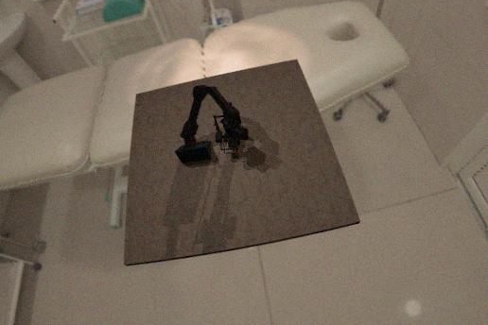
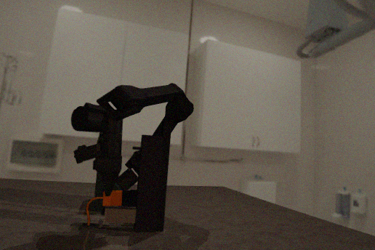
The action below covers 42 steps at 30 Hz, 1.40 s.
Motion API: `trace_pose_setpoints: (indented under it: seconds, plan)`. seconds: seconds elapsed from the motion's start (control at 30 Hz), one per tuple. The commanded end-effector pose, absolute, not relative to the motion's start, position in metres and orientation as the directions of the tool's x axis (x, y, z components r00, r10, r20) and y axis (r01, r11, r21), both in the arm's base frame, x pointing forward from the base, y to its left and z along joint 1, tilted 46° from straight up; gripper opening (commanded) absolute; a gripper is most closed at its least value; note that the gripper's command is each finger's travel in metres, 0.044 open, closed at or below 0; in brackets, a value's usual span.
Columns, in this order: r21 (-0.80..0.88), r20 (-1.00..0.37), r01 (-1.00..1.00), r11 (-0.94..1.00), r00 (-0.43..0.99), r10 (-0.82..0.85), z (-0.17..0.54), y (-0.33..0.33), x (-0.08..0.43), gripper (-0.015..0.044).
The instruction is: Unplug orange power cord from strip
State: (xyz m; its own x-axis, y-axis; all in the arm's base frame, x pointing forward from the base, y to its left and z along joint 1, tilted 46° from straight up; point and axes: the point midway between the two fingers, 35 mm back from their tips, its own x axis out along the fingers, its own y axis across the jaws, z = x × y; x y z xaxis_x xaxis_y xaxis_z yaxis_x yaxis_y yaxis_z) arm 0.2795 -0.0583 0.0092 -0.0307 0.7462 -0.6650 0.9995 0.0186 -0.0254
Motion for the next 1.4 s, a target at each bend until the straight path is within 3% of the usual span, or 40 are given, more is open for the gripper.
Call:
trace_pose_setpoints:
  seconds: [0.0, 0.13, 0.53, 0.7, 1.37]
  plan:
    - [-0.024, -0.71, 1.0, 0.001, -0.018, 0.704, -0.007, -0.087, 0.28, 0.0]
    - [-0.025, -0.71, 1.0, 0.001, -0.018, 0.704, -0.011, -0.092, 0.279, 0.0]
    - [-0.026, -0.706, 1.0, 0.0, -0.018, 0.708, -0.008, -0.083, 0.278, 0.0315]
    - [-0.025, -0.709, 1.0, 0.0, -0.018, 0.705, -0.025, -0.11, 0.279, 0.044]
    - [-0.025, -0.71, 1.0, 0.0, -0.018, 0.704, -0.041, -0.134, 0.277, 0.044]
